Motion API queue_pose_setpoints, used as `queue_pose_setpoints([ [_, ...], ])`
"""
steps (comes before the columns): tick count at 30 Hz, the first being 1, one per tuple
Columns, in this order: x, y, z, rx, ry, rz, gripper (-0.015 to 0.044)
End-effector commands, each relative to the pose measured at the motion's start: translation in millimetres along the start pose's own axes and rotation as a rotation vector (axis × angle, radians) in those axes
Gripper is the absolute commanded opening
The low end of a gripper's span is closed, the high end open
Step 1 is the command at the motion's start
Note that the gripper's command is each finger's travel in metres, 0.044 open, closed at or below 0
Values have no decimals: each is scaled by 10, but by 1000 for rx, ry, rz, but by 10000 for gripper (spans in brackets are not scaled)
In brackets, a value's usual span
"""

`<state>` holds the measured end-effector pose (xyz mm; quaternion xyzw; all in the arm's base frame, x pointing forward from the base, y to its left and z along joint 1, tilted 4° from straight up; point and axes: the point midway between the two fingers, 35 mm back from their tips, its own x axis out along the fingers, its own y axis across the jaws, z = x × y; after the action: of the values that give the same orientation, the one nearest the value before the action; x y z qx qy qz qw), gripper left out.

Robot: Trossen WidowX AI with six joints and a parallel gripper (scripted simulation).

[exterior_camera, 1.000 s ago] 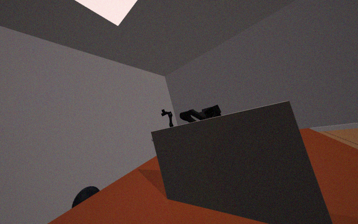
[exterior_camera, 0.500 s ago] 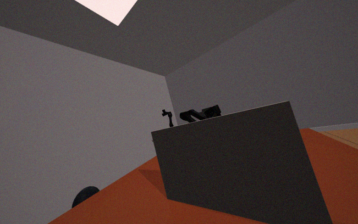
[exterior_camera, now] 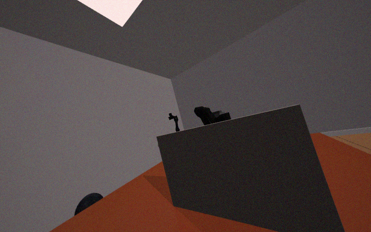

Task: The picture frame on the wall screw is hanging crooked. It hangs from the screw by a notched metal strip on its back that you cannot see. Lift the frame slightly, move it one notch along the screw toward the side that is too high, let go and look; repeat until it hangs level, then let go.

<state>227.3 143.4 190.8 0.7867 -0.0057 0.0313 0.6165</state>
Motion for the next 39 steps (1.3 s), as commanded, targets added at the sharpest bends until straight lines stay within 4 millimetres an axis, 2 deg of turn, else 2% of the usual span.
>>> queue_pose_setpoints([
  [1,195,-105,60,-37,-9,-6,260],
  [17,265,-108,23,-37,-9,-6,260],
  [21,509,-93,-9,-37,-8,-2,260],
  [26,1021,-94,29,-37,-7,2,260],
  [39,1045,-95,34,-37,-7,2,260],
])
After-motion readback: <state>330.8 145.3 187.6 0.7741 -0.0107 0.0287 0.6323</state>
